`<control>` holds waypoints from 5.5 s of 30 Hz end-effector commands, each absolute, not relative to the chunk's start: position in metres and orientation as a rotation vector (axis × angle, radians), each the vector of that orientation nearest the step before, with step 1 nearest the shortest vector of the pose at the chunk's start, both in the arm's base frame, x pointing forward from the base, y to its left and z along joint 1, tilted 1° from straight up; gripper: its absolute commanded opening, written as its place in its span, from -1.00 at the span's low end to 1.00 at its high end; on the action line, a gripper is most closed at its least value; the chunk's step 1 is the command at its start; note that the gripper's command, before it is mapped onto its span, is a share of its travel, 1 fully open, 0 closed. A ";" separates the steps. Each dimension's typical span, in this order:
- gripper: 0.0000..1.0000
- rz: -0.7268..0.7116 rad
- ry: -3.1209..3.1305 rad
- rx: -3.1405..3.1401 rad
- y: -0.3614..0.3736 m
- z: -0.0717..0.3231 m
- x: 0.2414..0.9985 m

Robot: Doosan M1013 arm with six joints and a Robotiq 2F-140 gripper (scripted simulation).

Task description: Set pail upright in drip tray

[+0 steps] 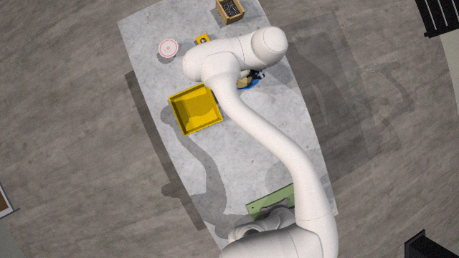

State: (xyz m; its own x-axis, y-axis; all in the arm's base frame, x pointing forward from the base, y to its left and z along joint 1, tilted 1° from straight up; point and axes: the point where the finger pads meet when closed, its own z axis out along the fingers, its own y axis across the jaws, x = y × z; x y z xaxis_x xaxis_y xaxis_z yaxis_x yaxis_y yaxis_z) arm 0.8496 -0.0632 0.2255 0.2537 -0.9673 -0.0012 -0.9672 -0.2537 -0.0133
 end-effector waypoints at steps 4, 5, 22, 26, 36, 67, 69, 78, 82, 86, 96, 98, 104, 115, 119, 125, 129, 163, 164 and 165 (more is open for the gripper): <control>-0.80 -0.013 1.911 -2.477 -0.063 0.227 0.850; -0.80 -0.013 1.911 -2.477 -0.063 0.228 0.850; -0.80 -0.013 1.911 -2.477 -0.063 0.238 0.850; -0.80 -0.013 1.911 -2.477 -0.063 0.244 0.850; -0.80 -0.013 1.911 -2.477 -0.063 0.259 0.849; -0.80 -0.013 1.911 -2.477 -0.063 0.306 0.849; -0.80 -0.013 1.911 -2.477 -0.063 0.308 0.849; -0.80 -0.013 1.911 -2.477 -0.063 0.313 0.849; -0.80 -0.013 1.911 -2.477 -0.063 0.315 0.849; -0.80 -0.013 1.911 -2.477 -0.064 0.316 0.849; -0.80 -0.013 1.911 -2.477 -0.064 0.317 0.849; -0.80 -0.013 1.911 -2.477 -0.064 0.317 0.849; -0.80 -0.013 1.911 -2.477 -0.064 0.317 0.849; -0.80 -0.013 1.911 -2.477 -0.064 0.317 0.849; -0.80 -0.013 1.911 -2.477 -0.064 0.317 0.849; -0.80 -0.013 1.911 -2.477 -0.064 0.317 0.849; -0.80 -0.013 1.911 -2.477 -0.064 0.317 0.849; -0.80 -0.013 1.911 -2.477 -0.062 0.317 0.848; -0.80 -0.013 1.911 -2.477 -0.062 0.317 0.848; -0.80 -0.013 1.911 -2.477 -0.062 0.317 0.848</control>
